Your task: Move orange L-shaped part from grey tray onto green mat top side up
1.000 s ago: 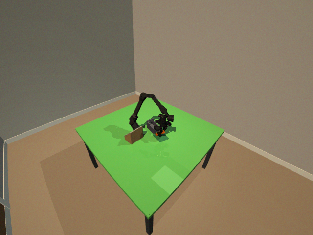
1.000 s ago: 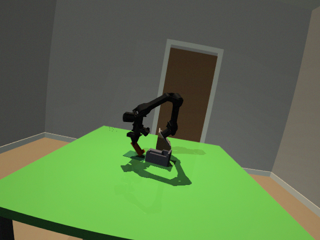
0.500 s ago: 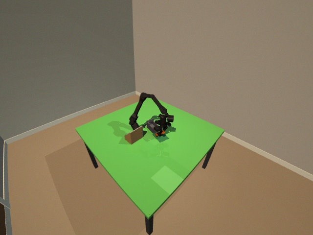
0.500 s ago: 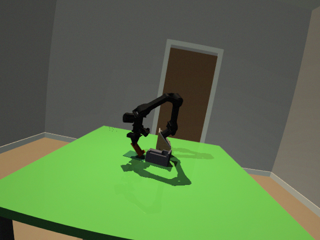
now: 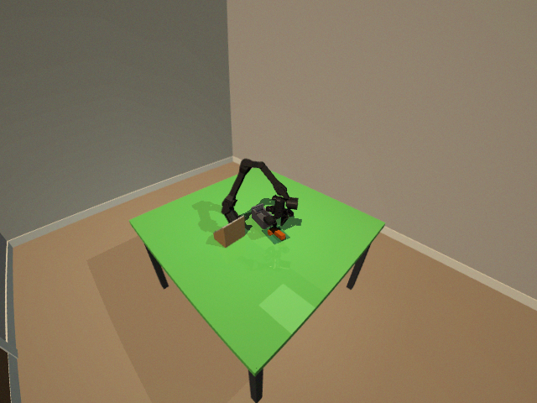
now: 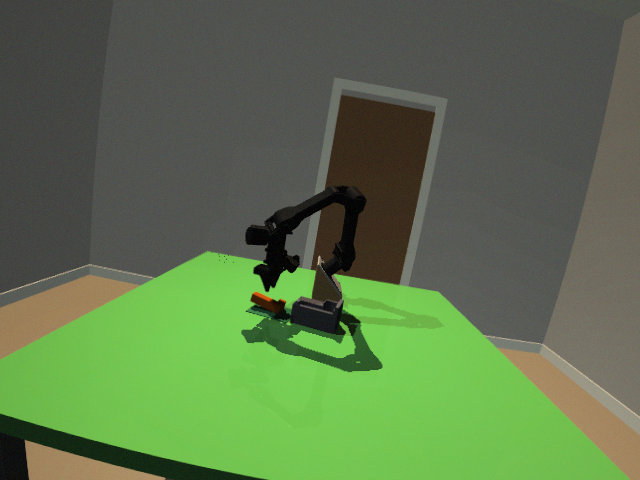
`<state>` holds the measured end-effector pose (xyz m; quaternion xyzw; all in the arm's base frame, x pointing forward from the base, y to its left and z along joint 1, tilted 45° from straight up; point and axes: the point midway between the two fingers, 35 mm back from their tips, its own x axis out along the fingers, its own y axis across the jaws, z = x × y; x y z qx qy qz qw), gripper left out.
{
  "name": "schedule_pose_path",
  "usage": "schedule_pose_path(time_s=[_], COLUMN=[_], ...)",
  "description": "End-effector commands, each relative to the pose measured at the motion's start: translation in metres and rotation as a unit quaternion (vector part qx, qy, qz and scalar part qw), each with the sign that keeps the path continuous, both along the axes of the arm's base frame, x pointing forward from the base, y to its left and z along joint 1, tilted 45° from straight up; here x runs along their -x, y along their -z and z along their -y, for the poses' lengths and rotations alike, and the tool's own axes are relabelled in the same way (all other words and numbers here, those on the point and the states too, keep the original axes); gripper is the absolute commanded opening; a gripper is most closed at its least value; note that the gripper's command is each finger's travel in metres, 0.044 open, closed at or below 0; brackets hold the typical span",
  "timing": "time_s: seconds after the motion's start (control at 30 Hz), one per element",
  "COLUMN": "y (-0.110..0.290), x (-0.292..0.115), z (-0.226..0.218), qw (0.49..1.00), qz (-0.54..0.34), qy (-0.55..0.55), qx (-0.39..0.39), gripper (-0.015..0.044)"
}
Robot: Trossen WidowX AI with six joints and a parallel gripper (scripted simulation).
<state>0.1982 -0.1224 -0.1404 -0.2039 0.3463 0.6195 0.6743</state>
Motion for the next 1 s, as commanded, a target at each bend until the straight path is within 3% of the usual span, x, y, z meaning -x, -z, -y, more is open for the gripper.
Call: schedule_pose_path(time_s=[0.0,0.07,0.2,0.97], y=[-0.015,-0.034,-0.062,-0.057], x=[-0.003,-0.003,-0.001,-0.002], z=[0.019,0.038,0.061,0.06], qw=[1.0,1.0,1.0,1.0], qz=[0.003,0.003,0.002,0.005], qy=[0.0,0.001,0.002,0.009], qx=[0.005,0.005,0.004,0.008], gripper=[0.0341,0.0394,0.04,0.04])
